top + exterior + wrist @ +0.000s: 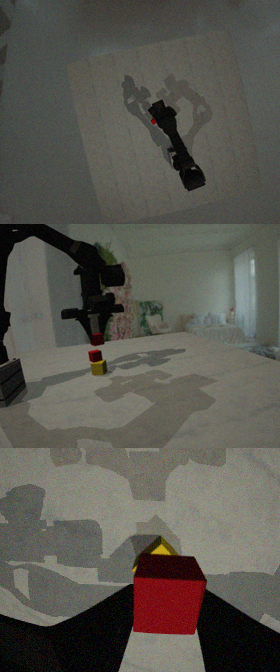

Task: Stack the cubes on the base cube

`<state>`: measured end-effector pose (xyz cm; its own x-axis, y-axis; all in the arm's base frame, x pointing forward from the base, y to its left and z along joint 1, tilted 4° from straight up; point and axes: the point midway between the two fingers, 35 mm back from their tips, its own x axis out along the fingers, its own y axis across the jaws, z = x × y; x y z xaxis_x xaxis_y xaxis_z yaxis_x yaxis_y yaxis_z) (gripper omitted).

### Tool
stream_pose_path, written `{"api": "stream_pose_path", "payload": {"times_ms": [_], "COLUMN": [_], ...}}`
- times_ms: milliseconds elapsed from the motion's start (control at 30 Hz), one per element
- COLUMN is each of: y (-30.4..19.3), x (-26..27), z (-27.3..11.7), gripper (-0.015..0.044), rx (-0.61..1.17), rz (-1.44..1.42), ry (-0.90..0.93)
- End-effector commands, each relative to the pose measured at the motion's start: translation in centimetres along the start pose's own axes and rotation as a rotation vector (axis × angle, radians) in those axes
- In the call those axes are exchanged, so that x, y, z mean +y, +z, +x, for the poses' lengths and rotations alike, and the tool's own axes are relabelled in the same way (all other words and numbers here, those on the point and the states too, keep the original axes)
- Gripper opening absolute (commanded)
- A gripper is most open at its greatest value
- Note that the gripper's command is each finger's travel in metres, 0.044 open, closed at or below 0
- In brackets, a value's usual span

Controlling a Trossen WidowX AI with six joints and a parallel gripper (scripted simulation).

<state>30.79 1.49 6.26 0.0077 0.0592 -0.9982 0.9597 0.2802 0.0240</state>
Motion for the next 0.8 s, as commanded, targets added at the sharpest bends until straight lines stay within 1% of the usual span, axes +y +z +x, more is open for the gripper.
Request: {"api": "stream_pose_path", "payload": {"times_ms": [0, 267, 667, 767], "y": [-0.1, -0.3, -0.3, -0.3], "x": [0.2, 0.1, 0.1, 0.1], "z": [0.6, 2.8, 2.9, 3.5], "gripper": [0.0105, 0.0105, 0.0105, 0.0105], "rx": [-0.007, -0.033, -0.033, -0.027], "rz": [-0.002, -0.039, -0.039, -0.030], "ry": [0.003, -0.002, -0.002, -0.001]}}
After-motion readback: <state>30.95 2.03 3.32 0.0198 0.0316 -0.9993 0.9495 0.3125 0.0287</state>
